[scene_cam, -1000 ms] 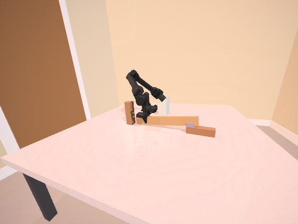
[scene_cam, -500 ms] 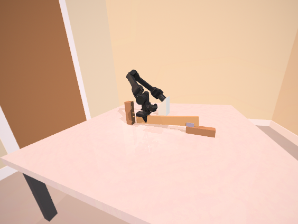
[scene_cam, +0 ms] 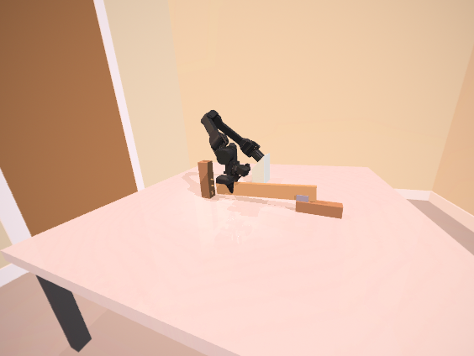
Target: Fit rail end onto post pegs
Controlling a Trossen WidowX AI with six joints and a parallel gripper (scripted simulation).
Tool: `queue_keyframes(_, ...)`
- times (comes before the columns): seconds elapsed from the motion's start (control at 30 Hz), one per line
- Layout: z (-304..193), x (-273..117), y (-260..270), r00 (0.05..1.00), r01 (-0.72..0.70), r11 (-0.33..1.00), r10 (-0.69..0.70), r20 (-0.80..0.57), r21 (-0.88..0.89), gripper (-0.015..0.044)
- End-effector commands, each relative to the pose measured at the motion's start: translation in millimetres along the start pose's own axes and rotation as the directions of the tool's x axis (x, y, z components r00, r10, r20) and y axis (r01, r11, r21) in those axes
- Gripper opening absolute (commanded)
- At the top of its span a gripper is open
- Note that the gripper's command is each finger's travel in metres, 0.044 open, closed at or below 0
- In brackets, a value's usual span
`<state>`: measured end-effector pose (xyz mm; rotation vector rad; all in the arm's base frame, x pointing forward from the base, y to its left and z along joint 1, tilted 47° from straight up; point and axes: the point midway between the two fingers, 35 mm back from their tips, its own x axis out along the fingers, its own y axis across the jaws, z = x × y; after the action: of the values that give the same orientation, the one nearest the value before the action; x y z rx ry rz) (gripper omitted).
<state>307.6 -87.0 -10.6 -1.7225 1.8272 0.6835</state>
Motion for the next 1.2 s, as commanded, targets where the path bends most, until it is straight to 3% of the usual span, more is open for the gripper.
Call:
queue_keyframes(0.0,2.0,-4.8,-1.9,1.0,0.007,1.0,-0.007,0.009,0.0,0.0)
queue_keyframes(1.17,2.0,-22.6,-1.8,1.0,0.007,1.0,-0.007,0.009,0.0,0.0)
